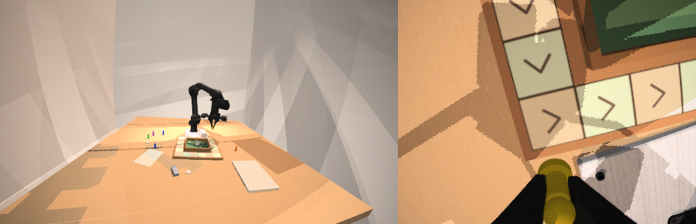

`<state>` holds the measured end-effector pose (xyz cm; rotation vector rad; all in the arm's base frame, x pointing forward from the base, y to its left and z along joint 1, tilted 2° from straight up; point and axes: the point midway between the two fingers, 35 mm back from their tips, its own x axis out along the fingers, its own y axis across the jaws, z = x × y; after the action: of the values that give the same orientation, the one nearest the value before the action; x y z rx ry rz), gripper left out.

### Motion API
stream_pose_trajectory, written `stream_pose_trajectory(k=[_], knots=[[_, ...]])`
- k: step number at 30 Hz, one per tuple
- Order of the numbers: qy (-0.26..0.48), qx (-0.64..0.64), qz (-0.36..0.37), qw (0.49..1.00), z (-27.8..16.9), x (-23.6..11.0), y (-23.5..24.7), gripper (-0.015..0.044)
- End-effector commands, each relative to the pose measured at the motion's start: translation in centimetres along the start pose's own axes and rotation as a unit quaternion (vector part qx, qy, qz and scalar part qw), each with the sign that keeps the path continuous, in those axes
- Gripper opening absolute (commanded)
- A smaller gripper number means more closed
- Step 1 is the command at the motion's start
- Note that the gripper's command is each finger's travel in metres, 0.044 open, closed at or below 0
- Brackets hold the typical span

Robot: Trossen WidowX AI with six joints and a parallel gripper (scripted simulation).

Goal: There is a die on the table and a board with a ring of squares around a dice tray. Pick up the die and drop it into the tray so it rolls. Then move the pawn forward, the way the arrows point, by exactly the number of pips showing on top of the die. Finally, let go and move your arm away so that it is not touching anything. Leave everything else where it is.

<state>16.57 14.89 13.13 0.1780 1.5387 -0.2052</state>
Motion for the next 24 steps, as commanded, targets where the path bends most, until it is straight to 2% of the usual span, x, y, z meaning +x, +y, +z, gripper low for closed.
stream_pose_trajectory(k=[1,7,24], knots=[[-0.001,0.003,0.005,1.0,-0.2,-2.2,-0.1,0.0],[-0.001,0.003,0.005,1.0,-0.5,-4.4,-0.5,0.0],[-0.008,-0.005,-0.002,1.0,3.3,-3.0,-3.4,0.0]])
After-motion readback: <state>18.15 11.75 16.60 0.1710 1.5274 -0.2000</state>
